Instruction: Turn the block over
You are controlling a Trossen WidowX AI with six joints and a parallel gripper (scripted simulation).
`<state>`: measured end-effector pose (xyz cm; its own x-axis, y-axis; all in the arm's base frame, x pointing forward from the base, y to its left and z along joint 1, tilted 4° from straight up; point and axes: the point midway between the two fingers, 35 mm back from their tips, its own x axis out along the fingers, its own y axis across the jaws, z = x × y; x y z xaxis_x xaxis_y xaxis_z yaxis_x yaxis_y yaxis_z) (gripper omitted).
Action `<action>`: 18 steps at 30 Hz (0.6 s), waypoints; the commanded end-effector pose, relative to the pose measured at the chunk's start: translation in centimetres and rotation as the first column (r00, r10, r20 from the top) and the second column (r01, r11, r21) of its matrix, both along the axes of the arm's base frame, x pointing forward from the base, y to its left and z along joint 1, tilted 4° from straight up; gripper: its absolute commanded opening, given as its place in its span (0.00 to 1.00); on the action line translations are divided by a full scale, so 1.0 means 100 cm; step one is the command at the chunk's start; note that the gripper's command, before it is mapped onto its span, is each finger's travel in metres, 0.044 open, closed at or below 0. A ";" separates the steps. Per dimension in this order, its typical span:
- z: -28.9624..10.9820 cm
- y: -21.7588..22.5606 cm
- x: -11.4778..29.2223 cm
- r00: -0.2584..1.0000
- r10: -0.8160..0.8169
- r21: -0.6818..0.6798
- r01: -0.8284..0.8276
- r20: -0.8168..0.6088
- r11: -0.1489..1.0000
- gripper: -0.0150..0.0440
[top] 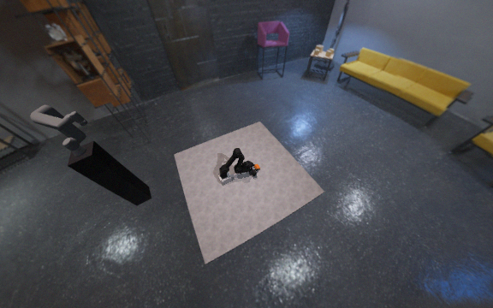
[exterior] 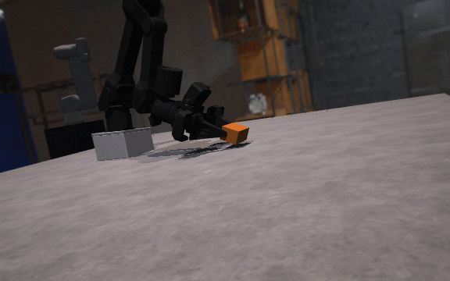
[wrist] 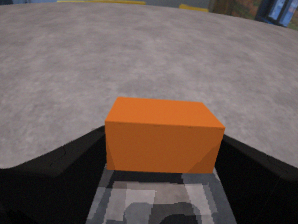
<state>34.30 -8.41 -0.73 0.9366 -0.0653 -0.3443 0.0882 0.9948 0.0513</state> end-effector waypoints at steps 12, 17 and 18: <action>-0.001 0.001 0.000 1.000 0.002 0.005 -0.002 0.001 1.000 0.52; -0.001 0.001 0.000 1.000 0.002 0.005 -0.002 0.001 1.000 0.74; -0.001 0.001 0.000 1.000 0.002 0.005 -0.002 0.001 1.000 0.79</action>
